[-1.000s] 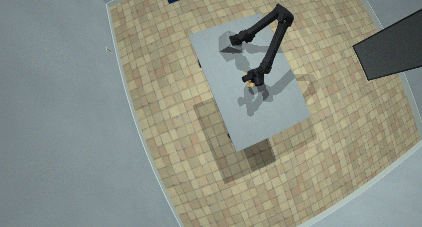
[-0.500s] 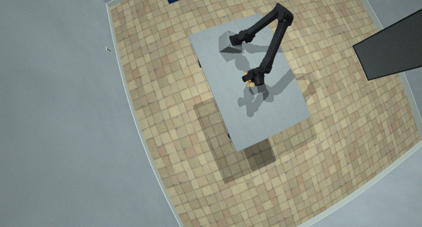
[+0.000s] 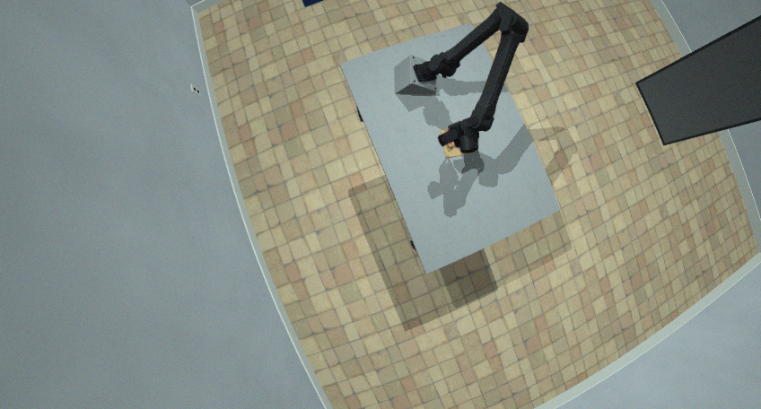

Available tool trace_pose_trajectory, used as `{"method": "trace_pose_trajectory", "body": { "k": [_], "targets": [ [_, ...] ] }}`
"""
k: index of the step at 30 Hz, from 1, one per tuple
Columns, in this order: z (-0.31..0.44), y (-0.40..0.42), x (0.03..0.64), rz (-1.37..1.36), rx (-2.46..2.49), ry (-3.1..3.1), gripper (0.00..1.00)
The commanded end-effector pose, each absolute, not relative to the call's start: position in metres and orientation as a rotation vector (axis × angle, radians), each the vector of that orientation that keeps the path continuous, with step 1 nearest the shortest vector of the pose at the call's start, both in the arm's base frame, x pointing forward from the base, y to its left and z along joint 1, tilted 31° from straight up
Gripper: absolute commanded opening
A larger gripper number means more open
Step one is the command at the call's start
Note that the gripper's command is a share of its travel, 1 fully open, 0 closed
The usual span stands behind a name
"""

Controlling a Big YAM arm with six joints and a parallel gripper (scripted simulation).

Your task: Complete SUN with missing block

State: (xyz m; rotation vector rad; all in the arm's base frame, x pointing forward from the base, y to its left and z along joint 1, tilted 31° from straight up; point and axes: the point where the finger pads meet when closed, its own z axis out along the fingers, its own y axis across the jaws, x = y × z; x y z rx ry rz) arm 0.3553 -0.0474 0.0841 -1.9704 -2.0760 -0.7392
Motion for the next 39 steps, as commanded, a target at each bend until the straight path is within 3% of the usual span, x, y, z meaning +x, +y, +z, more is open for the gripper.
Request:
{"method": "trace_pose_trajectory", "body": {
  "k": [1,6,7,19,39],
  "targets": [
    [0.111,-0.063,0.371,-0.791,-1.989,-2.131,0.44],
    [0.106,-0.06,0.372,-0.78,-1.971,-2.13,0.44],
    [0.106,-0.06,0.372,-0.78,-1.97,-2.131,1.0],
    [0.104,-0.059,0.369,-0.773,-1.971,-2.122,1.0],
    [0.177,-0.099,0.352,-0.782,-1.994,-2.139,1.0]
  ]
}}
